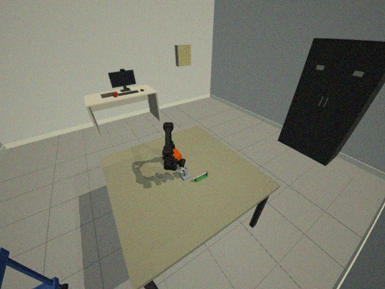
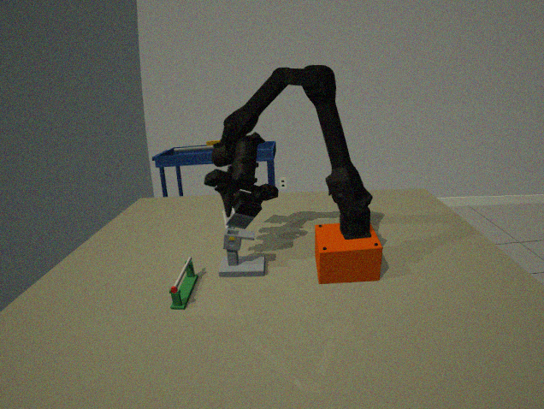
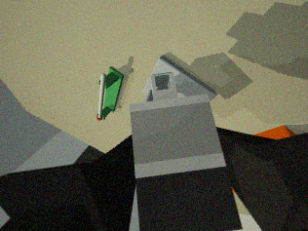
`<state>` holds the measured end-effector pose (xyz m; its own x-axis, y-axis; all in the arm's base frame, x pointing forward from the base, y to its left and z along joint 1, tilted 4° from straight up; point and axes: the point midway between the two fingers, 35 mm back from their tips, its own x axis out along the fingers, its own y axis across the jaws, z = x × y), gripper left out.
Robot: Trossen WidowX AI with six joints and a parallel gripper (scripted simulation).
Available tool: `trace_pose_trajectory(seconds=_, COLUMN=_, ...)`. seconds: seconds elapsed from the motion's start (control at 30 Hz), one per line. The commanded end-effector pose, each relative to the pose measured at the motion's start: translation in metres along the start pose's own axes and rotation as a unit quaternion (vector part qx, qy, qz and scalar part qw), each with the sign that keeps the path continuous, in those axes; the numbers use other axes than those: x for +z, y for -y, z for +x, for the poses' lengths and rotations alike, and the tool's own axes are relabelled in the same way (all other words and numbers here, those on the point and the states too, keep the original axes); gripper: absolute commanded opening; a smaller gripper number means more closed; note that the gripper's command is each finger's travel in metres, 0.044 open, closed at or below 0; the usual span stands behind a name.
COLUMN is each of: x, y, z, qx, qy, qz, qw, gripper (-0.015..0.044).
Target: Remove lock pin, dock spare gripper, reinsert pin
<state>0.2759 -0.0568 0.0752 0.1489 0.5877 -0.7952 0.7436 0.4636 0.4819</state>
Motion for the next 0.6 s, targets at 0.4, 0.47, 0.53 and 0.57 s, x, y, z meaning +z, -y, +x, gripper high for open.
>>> trace_pose_trajectory(seconds=0.4, x=-0.031, y=-0.021, z=-0.017, qx=0.062, qy=-0.117, qz=0.160, qw=0.978, gripper=0.0000)
trace_pose_trajectory(seconds=0.47, x=-0.035, y=-0.024, z=-0.020, qx=0.068, qy=-0.132, qz=0.182, qw=0.972, gripper=0.0000)
trace_pose_trajectory(seconds=0.53, x=-0.038, y=-0.027, z=-0.023, qx=0.075, qy=-0.146, qz=0.203, qw=0.965, gripper=0.0000)
trace_pose_trajectory(seconds=0.57, x=-0.040, y=-0.029, z=-0.024, qx=0.078, qy=-0.154, qz=0.214, qw=0.962, gripper=0.0000)
